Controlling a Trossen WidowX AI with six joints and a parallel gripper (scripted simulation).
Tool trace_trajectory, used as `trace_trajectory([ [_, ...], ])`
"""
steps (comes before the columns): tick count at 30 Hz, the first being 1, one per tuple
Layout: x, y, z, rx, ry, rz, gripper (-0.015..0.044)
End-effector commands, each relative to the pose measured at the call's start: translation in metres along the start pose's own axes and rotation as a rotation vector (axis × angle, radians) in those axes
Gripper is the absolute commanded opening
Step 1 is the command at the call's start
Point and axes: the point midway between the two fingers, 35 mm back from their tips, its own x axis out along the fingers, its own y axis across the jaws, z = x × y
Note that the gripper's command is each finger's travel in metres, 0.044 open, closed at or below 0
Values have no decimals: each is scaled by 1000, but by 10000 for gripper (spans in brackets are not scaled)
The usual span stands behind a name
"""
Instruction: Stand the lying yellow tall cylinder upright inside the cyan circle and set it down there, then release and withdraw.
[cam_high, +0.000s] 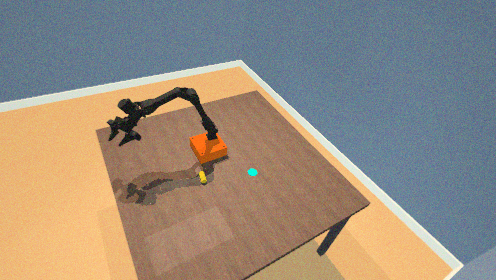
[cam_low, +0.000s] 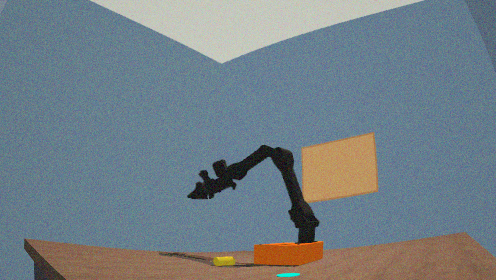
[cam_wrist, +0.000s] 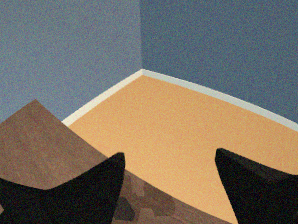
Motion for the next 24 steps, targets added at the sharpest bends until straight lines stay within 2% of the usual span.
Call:
trace_trajectory([
  [1, 11, 35, -8, 1, 68, 46, 309],
  [12, 30, 142, -37, -29, 278, 189, 309],
  [24, 17, 250, -77, -134, 521, 325, 309],
])
